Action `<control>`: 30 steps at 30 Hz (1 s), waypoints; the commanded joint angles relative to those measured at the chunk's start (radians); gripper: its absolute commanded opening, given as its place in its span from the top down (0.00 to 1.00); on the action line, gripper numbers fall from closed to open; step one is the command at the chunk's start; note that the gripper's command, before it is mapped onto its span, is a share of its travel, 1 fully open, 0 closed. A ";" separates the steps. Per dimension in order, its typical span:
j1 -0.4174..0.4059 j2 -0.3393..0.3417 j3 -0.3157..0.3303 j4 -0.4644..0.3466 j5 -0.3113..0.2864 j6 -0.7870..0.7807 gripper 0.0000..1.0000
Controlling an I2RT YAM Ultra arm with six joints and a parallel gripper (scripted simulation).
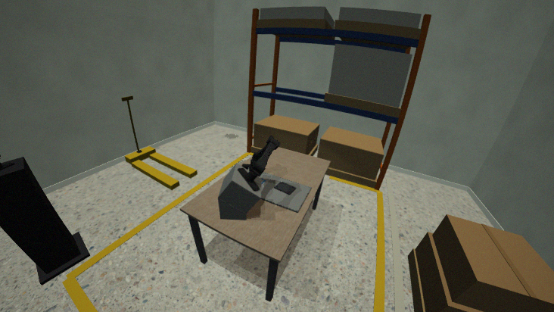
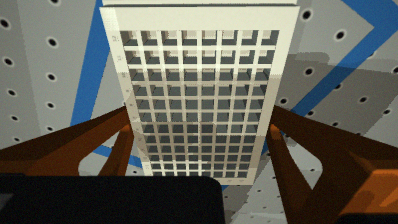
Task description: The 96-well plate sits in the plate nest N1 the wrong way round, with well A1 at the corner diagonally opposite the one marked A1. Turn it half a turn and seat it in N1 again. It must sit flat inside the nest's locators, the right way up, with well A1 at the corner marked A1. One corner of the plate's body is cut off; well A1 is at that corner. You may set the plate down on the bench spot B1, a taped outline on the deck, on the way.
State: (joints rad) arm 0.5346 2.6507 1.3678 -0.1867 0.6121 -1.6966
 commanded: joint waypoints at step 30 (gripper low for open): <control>0.094 -0.138 -0.035 -0.152 -0.002 0.095 1.00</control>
State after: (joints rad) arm 0.6029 2.5340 1.3312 -0.3122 0.6121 -1.6165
